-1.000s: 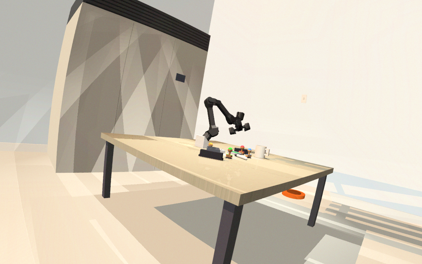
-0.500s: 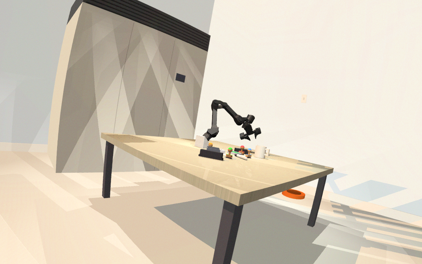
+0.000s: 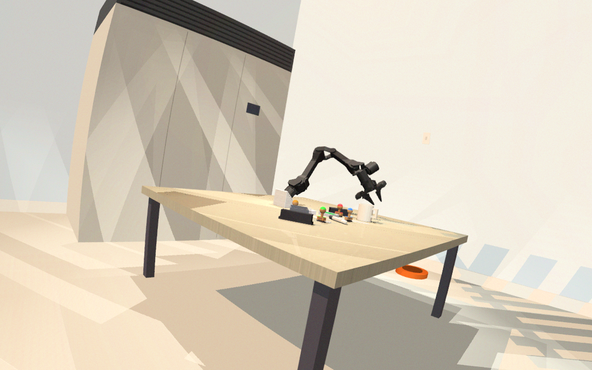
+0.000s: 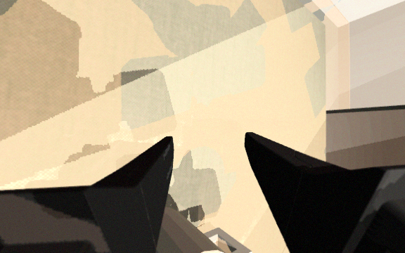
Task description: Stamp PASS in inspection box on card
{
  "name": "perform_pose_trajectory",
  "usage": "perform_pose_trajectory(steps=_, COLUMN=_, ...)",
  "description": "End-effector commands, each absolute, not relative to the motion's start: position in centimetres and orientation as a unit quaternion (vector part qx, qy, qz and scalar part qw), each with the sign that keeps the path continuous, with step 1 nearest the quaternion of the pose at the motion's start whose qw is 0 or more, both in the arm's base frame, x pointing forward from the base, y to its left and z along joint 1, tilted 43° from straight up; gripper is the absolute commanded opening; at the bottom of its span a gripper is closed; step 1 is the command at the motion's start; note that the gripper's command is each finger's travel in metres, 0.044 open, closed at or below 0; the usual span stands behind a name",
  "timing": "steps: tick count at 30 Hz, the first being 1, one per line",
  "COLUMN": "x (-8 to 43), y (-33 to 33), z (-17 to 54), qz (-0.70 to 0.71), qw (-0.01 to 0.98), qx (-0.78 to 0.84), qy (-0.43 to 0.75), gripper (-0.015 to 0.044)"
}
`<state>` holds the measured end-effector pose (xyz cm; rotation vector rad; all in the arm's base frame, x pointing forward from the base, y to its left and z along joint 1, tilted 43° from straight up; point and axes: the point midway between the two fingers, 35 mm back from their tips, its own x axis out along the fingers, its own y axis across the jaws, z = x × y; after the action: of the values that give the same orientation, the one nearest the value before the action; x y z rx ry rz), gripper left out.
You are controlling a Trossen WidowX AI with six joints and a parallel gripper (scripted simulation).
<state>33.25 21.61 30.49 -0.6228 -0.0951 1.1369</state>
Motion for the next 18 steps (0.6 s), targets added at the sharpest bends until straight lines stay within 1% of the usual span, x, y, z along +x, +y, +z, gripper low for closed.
perform_pose_trajectory(steps=1, x=37.8, y=17.9, z=27.6, qz=0.490, qw=0.823, qx=-0.285, qy=0.039, gripper=0.0226)
perform_pose_trajectory(steps=4, x=40.8, y=14.5, z=24.6, qz=0.455, qw=0.841, qx=-0.271, qy=0.114, gripper=0.0226)
perform_pose_trajectory(steps=8, x=43.2, y=10.7, z=21.0, qz=0.430, qw=0.847, qx=-0.235, qy=0.204, gripper=0.0226)
perform_pose_trajectory(steps=13, x=45.0, y=5.3, z=16.0, qz=0.401, qw=0.841, qx=-0.163, qy=0.324, gripper=0.0226)
perform_pose_trajectory(steps=18, x=45.1, y=-1.2, z=10.3, qz=0.363, qw=0.815, qx=-0.062, qy=0.448, gripper=0.0226)
